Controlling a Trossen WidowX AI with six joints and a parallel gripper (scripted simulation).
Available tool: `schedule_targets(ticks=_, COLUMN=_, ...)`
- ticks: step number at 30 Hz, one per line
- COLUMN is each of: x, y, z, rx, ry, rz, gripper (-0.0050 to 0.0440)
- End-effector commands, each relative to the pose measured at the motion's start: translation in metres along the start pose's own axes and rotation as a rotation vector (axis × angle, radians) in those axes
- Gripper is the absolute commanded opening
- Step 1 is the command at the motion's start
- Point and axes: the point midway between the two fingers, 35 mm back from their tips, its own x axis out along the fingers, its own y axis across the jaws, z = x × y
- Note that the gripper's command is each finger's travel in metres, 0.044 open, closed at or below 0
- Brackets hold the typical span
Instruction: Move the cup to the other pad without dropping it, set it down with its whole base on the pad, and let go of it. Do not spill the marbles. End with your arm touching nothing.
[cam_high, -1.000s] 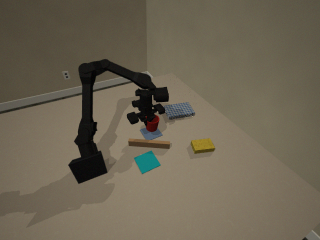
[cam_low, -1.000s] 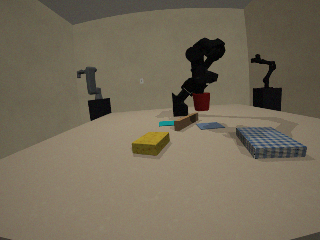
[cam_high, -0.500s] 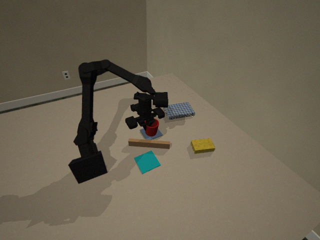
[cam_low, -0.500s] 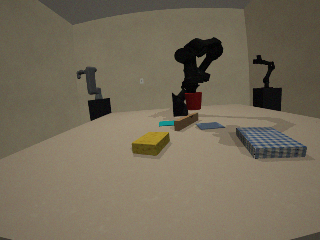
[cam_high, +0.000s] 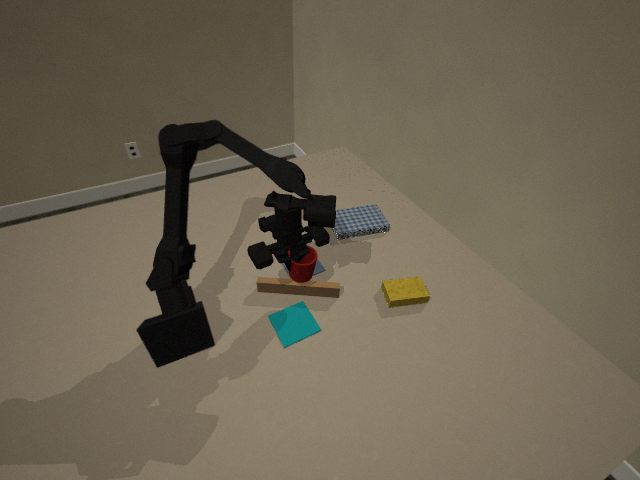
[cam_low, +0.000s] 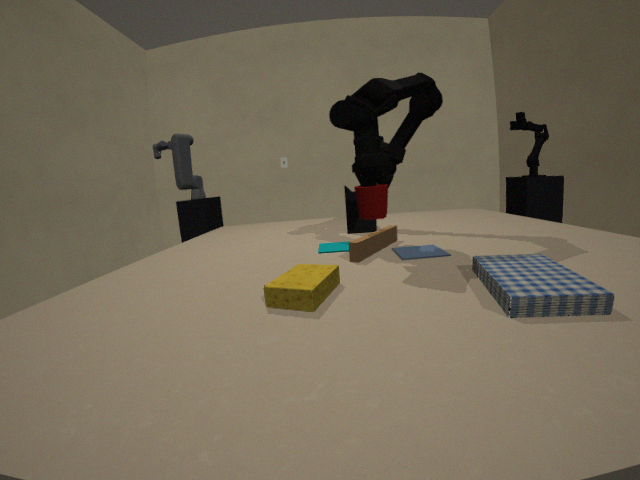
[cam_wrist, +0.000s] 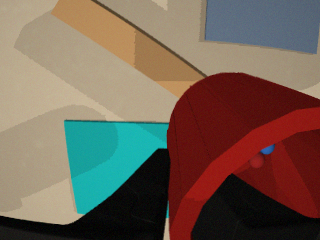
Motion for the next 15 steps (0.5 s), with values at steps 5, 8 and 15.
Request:
schedule_targets(ticks=5, x=0.002, y=0.012, z=-0.014, rx=0.005, ry=-0.002, rz=0.01, gripper=0.0)
schedule_targets(ticks=8, x=0.001, y=0.016, z=-0.021, rx=0.005, ry=-0.002, rz=0.01, gripper=0.0)
schedule_targets(ticks=15, x=0.001, y=0.026, z=-0.036, rx=0.005, ry=-0.002, rz=0.01, gripper=0.0)
